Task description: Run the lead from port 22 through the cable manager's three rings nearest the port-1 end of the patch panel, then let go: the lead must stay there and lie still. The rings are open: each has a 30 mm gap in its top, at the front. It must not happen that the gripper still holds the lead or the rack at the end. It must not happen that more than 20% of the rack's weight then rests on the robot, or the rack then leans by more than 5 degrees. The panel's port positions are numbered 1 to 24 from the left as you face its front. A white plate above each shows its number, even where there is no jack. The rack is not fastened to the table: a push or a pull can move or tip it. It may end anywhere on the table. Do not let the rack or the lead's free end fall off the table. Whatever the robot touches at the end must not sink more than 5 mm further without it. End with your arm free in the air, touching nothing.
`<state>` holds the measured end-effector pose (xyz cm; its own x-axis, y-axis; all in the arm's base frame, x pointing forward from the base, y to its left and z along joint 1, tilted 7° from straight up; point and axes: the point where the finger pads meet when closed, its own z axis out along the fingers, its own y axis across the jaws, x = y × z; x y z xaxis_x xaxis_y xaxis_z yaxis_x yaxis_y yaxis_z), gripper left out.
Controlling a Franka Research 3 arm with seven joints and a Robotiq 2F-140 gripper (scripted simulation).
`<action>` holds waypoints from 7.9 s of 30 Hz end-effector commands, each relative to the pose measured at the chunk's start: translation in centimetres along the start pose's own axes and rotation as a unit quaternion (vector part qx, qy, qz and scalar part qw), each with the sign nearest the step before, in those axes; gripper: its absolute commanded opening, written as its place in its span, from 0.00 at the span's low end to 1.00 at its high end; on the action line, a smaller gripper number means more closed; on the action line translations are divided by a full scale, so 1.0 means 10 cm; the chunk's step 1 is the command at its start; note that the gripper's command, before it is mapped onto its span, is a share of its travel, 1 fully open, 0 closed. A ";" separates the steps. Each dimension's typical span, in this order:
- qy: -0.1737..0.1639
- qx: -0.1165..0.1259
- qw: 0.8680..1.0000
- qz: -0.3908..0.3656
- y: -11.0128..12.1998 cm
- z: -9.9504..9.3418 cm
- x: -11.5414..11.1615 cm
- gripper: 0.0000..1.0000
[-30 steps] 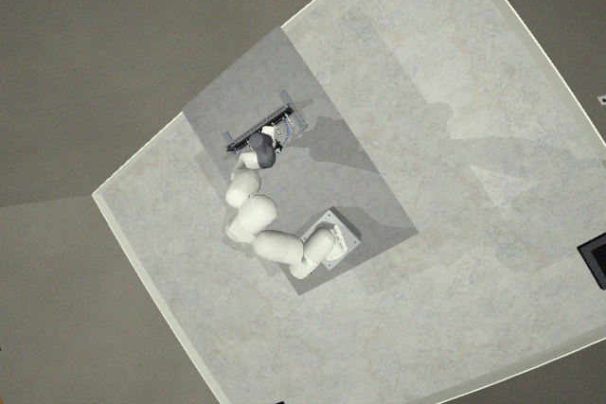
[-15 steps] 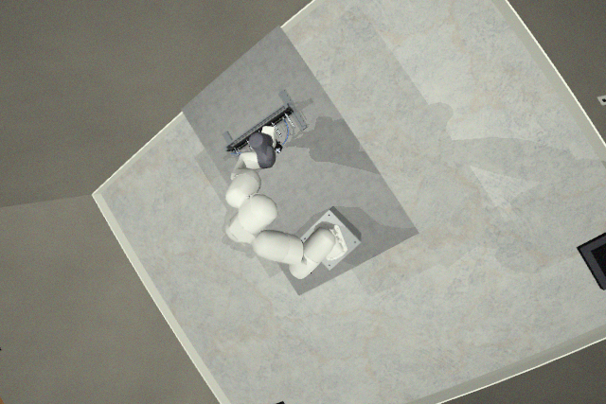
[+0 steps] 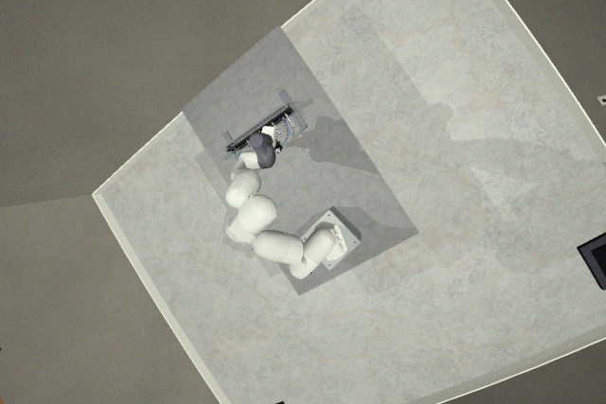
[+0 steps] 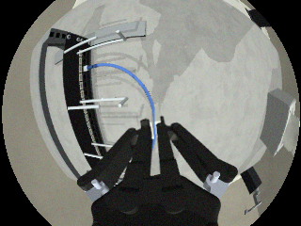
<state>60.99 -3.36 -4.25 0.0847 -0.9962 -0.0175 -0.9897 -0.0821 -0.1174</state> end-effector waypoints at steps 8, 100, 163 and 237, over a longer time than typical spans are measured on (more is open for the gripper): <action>0.000 0.001 1.000 -0.001 -0.01 -0.10 0.01 0.00; 0.000 0.001 0.998 0.060 -0.61 -0.86 -0.06 0.00; 0.000 0.001 0.997 0.072 -0.53 -0.86 -0.17 0.00; 0.000 0.001 0.997 0.072 -0.53 -0.31 -0.17 0.00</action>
<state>65.44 -1.04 -0.53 -0.0591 -0.9976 -0.0354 -0.9923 0.0625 -0.1068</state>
